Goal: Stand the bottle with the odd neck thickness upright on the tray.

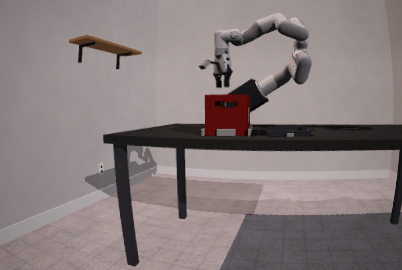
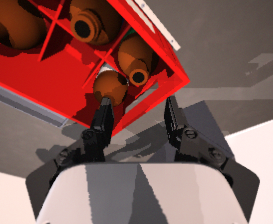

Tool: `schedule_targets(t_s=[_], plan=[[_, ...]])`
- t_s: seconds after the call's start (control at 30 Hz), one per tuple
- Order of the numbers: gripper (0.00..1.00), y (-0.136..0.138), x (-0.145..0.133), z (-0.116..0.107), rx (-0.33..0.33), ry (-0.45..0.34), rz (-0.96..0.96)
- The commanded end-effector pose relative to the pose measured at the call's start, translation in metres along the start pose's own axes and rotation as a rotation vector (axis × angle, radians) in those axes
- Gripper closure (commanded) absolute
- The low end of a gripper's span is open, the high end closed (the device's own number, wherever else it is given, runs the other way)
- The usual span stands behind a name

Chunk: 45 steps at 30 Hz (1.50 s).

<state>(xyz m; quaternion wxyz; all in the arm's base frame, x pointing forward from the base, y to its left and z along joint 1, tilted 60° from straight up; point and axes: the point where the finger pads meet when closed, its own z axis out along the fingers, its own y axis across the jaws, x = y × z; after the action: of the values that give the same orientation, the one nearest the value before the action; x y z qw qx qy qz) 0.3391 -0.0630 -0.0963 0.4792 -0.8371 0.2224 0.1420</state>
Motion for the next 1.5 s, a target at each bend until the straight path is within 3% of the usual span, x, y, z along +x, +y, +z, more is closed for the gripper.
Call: schedule_targets(t_s=[0.0,0.93,1.47], plan=[[0.35,0.000,0.001,0.002,-0.001,0.003,-0.001],[0.35,0.000,0.002,0.033,-0.001,0.003,-0.001],[0.35,0.000,0.002,0.039,-0.001,0.003,-0.001]])
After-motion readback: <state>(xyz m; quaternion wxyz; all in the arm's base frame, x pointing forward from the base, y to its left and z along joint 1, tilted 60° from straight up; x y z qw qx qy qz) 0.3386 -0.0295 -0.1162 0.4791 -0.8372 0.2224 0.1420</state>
